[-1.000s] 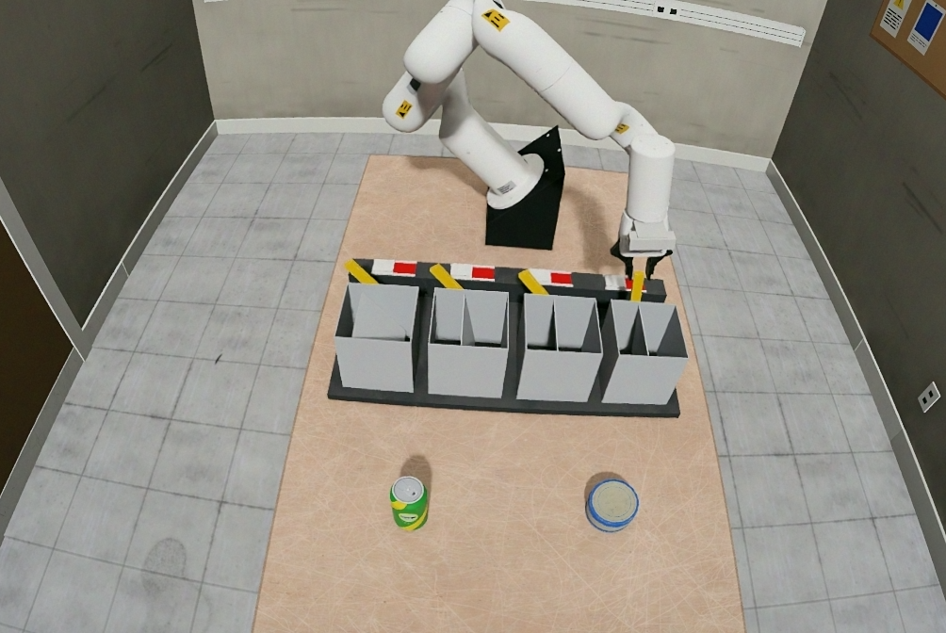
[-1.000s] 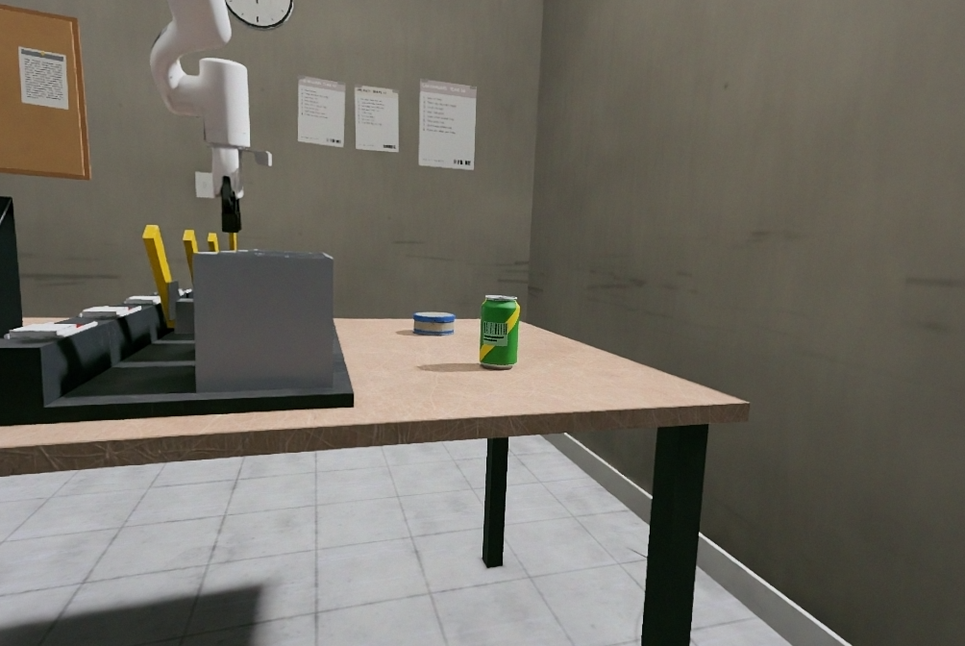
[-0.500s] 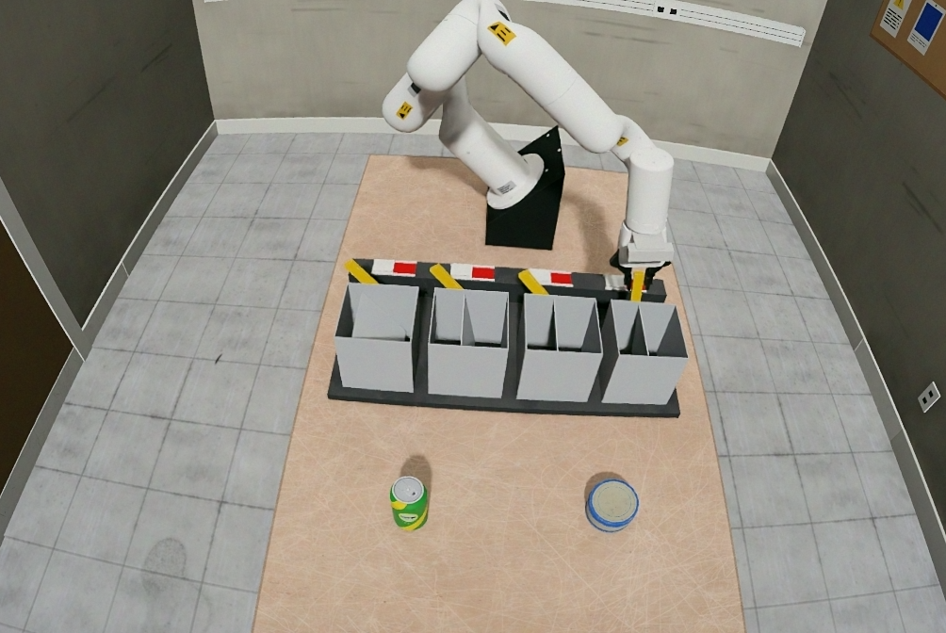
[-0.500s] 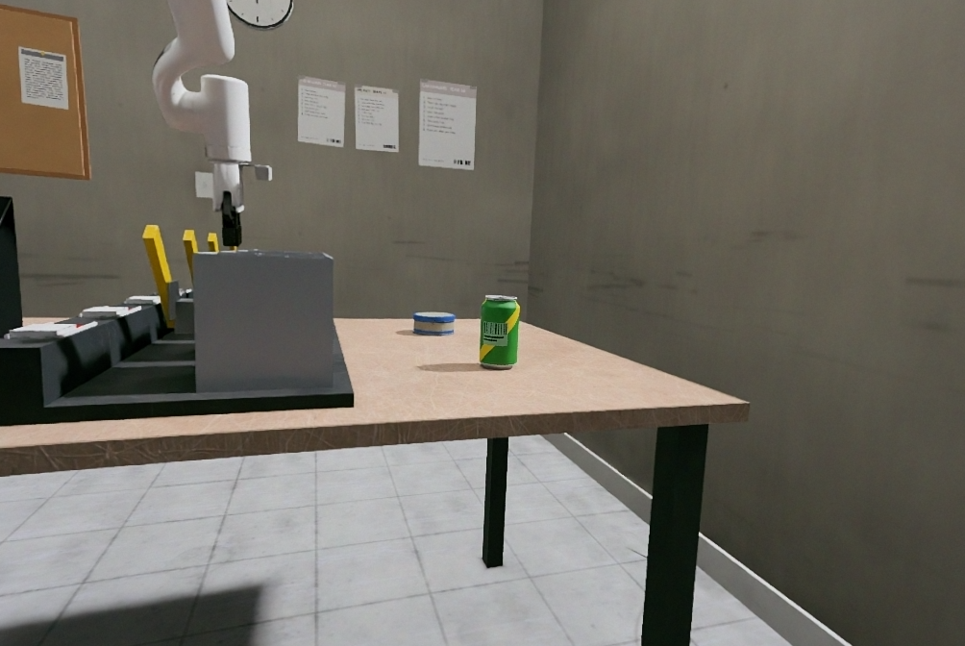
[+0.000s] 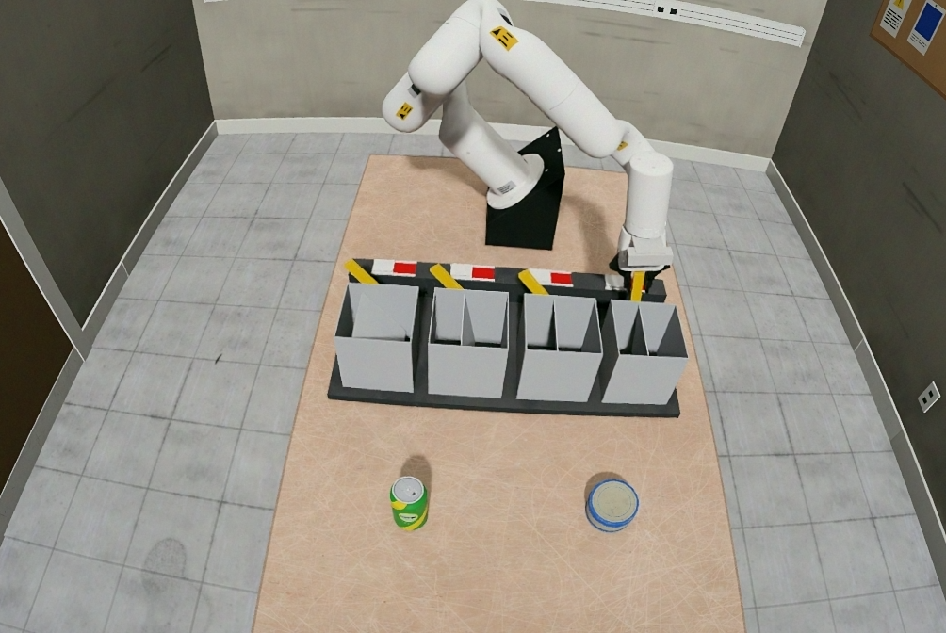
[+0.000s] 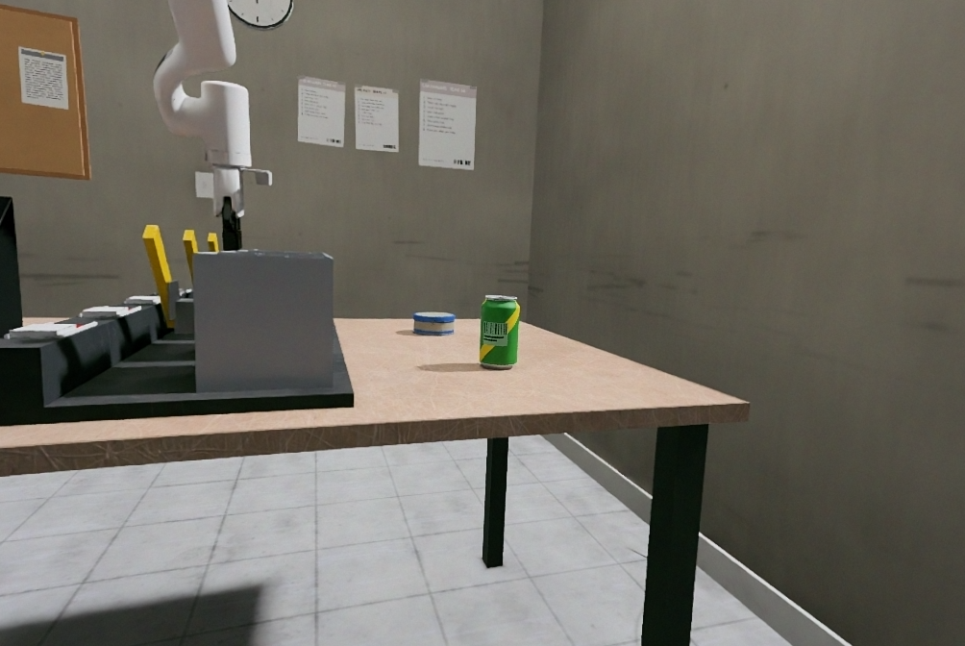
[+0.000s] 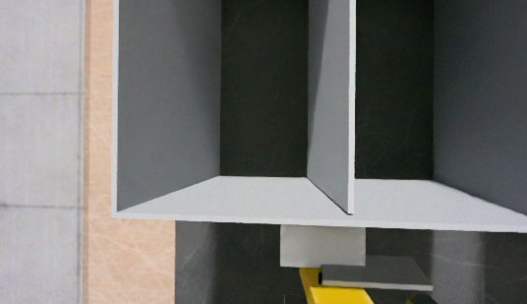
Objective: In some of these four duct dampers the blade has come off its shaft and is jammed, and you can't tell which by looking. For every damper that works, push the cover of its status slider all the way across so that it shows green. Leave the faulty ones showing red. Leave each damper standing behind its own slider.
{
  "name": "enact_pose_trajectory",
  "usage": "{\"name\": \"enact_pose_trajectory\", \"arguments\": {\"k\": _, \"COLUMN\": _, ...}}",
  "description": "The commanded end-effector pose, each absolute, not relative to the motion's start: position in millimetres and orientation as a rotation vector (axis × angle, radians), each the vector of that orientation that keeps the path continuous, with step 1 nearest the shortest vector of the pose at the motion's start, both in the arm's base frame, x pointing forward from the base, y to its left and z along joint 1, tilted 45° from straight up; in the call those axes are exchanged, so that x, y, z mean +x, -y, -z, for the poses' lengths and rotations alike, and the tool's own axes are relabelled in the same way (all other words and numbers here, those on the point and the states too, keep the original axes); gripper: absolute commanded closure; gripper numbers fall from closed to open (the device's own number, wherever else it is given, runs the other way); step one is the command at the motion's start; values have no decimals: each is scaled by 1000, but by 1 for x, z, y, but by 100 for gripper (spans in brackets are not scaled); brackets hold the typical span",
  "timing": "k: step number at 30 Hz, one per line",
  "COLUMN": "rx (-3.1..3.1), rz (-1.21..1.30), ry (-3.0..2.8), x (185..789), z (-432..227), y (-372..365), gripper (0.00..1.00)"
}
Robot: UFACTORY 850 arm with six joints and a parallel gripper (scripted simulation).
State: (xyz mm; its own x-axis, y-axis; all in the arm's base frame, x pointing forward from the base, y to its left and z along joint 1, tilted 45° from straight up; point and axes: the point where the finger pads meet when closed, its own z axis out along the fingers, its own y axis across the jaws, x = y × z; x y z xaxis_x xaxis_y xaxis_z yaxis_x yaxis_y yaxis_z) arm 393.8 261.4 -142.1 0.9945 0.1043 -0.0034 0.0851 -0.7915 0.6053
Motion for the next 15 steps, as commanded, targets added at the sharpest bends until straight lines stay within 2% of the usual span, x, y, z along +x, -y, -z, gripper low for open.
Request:
{"name": "enact_pose_trajectory", "arguments": {"k": 1, "rx": 2490, "rz": -42, "ry": -132, "x": 394, "z": 142, "y": -262, "gripper": 61}}
{"name": "enact_pose_trajectory", "arguments": {"k": 10, "rx": 2490, "rz": -42, "ry": -132, "x": 394, "z": 142, "y": -262, "gripper": 61}}
{"name": "enact_pose_trajectory", "arguments": {"k": 11, "rx": 2490, "rz": -42, "ry": -132, "x": 394, "z": 142, "y": -262, "gripper": 81}}
{"name": "enact_pose_trajectory", "arguments": {"k": 15, "rx": 2490, "rz": -42, "ry": -132, "x": 394, "z": 142, "y": -262, "gripper": 81}}
